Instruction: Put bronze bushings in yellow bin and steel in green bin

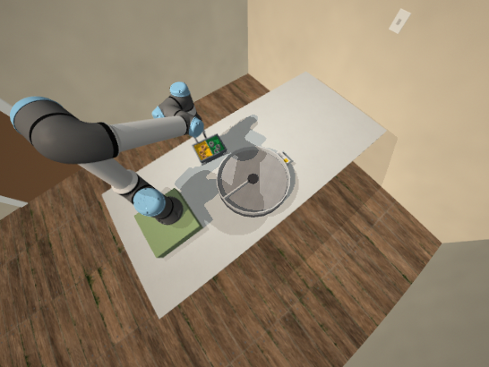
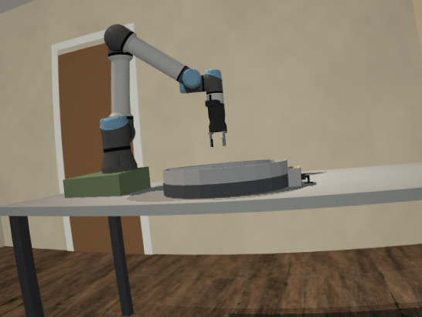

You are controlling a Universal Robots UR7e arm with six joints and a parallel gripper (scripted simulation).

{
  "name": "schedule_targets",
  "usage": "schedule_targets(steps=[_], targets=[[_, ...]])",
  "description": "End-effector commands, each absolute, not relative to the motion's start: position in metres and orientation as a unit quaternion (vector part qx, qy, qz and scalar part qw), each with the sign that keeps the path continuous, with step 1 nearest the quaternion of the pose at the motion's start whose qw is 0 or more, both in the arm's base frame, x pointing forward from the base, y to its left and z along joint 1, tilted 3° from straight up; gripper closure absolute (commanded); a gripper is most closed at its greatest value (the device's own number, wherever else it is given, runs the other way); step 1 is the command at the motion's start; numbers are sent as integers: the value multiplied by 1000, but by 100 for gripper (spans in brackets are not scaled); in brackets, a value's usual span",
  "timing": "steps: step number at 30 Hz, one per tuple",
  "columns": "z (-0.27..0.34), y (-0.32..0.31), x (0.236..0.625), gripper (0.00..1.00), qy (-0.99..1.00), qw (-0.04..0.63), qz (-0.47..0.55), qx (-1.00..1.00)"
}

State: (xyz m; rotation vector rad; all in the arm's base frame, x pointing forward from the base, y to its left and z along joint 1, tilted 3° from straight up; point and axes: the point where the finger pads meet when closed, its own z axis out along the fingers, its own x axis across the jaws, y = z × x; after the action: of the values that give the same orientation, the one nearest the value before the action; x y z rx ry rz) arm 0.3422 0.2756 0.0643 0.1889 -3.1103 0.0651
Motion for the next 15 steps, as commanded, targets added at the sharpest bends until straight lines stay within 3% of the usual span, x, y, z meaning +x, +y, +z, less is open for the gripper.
schedule_targets(steps=[1,15], targets=[[72,271,354,0,-998,12,21,61],[84,262,374,0,-998,12,21,61]])
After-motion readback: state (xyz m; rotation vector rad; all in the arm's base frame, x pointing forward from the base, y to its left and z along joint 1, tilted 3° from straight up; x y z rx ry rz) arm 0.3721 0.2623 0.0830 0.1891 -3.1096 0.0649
